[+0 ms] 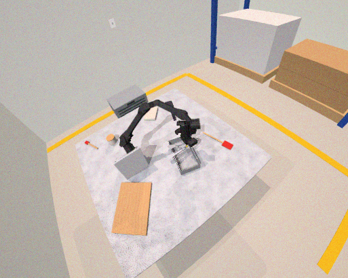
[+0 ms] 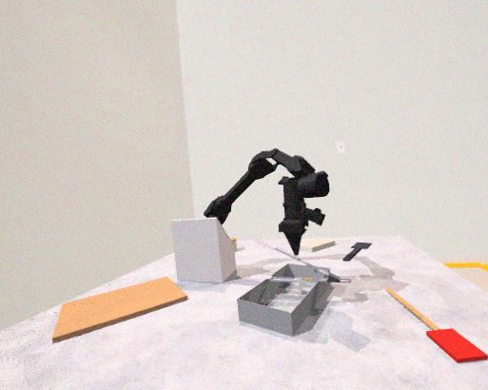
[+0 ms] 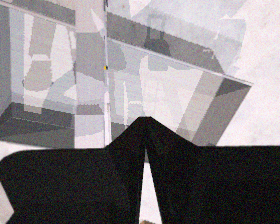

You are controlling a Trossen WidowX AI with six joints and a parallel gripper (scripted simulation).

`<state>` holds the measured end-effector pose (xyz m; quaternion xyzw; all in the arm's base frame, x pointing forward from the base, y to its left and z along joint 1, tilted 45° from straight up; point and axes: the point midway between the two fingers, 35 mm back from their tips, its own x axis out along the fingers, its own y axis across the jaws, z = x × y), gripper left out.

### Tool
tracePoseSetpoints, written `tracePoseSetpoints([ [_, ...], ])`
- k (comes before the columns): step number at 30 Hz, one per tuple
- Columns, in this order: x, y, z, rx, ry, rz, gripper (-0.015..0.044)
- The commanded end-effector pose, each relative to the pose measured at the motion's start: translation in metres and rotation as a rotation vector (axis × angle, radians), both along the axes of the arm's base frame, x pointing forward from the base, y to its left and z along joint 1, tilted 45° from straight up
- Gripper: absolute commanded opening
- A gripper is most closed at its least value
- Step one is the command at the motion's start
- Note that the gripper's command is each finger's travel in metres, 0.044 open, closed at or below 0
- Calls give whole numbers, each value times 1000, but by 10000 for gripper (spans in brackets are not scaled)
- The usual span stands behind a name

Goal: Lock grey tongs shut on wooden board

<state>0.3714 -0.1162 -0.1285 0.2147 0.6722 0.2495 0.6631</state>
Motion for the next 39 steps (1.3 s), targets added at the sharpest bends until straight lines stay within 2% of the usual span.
tracePoseSetpoints([
  [1,-11,-3,-16,92,13,-53,-150],
  [14,-11,-1,-18,92,13,-53,-150],
  [39,-10,27,-47,94,13,-54,-150],
])
